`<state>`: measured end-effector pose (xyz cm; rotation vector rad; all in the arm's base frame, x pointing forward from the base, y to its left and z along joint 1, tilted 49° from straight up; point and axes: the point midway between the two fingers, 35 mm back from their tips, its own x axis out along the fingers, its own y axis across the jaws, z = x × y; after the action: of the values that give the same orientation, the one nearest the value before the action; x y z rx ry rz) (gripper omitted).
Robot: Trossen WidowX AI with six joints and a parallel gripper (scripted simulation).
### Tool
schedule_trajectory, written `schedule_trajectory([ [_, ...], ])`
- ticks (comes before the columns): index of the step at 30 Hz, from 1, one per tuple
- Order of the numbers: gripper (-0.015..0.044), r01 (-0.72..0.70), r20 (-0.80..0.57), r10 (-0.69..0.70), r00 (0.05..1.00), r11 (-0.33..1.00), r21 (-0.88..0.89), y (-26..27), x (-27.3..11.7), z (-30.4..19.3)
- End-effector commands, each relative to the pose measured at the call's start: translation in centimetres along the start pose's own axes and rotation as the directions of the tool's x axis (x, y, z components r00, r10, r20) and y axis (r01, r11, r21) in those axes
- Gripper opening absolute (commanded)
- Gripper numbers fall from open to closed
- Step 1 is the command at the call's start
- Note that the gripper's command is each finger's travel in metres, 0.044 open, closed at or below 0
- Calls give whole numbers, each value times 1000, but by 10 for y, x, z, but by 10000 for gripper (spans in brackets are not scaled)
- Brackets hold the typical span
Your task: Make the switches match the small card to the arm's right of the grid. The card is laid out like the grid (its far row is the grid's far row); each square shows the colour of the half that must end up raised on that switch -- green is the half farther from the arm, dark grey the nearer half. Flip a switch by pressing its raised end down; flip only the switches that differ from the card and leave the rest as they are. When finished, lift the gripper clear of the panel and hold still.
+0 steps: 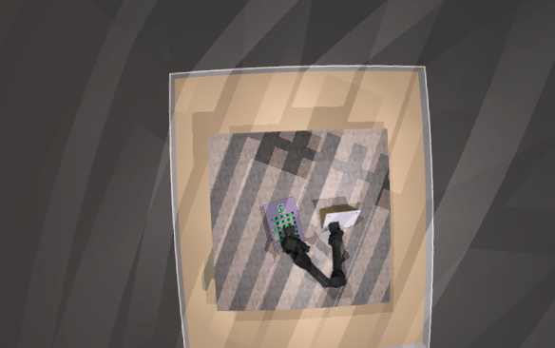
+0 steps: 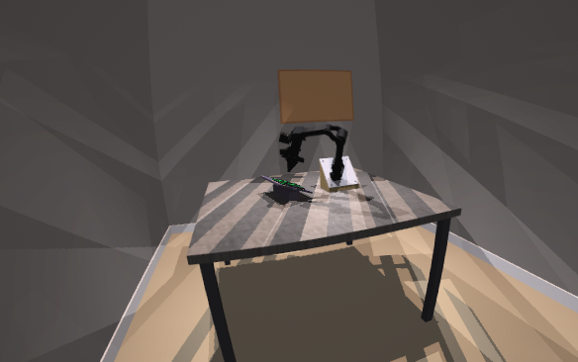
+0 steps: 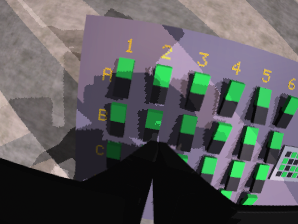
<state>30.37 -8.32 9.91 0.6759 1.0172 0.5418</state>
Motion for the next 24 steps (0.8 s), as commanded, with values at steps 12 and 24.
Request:
schedule_trajectory([
  [12,0,-7,-27,8,1000,1000,17,4,47,-4],
  [24,0,-7,-27,8,1000,1000,17,4,60,-4],
])
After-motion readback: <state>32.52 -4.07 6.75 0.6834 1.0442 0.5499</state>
